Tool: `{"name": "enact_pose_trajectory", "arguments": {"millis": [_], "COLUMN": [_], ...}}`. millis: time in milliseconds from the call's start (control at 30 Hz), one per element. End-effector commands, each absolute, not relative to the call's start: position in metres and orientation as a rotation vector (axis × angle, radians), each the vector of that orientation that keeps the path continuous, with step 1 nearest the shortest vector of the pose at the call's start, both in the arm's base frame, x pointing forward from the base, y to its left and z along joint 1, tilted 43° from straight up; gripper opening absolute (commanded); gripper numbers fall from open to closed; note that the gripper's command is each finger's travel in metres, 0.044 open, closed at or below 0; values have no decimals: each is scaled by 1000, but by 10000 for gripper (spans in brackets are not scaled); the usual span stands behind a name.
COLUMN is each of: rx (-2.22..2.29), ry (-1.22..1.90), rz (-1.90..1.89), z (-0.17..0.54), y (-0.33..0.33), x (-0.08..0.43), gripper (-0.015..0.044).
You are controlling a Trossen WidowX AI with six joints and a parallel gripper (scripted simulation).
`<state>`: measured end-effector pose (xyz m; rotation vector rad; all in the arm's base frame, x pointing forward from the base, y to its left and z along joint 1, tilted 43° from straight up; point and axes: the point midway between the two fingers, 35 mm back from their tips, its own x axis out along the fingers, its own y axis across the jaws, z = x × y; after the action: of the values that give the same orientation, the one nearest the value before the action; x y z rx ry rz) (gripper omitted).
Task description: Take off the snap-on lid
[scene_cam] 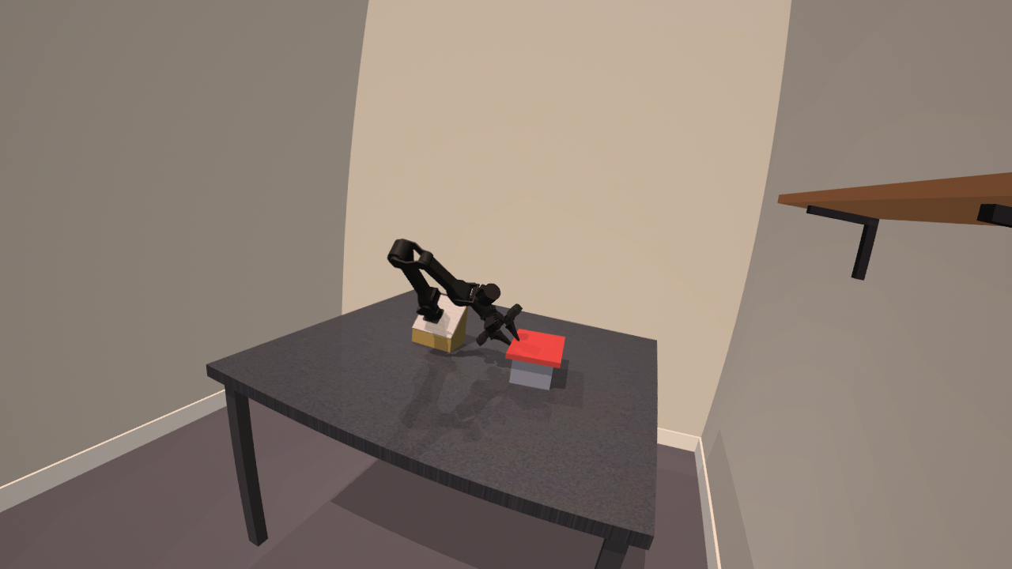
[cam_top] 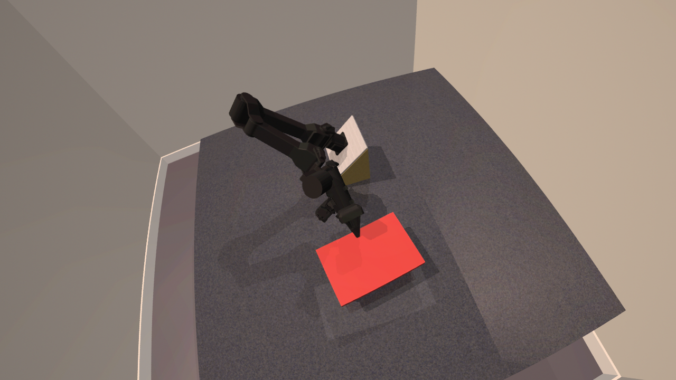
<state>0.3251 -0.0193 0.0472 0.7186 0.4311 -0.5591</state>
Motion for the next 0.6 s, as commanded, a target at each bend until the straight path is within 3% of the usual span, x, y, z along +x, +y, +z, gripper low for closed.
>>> {"name": "enact_pose_trajectory", "arguments": {"millis": [0, 67, 567], "rx": [716, 716, 719], "ry": [433, 433, 431], "rz": [-561, -561, -559], "z": [47, 47, 50], "y": [-20, -20, -17], "x": [325, 325, 325], "gripper": [43, 0, 0]}}
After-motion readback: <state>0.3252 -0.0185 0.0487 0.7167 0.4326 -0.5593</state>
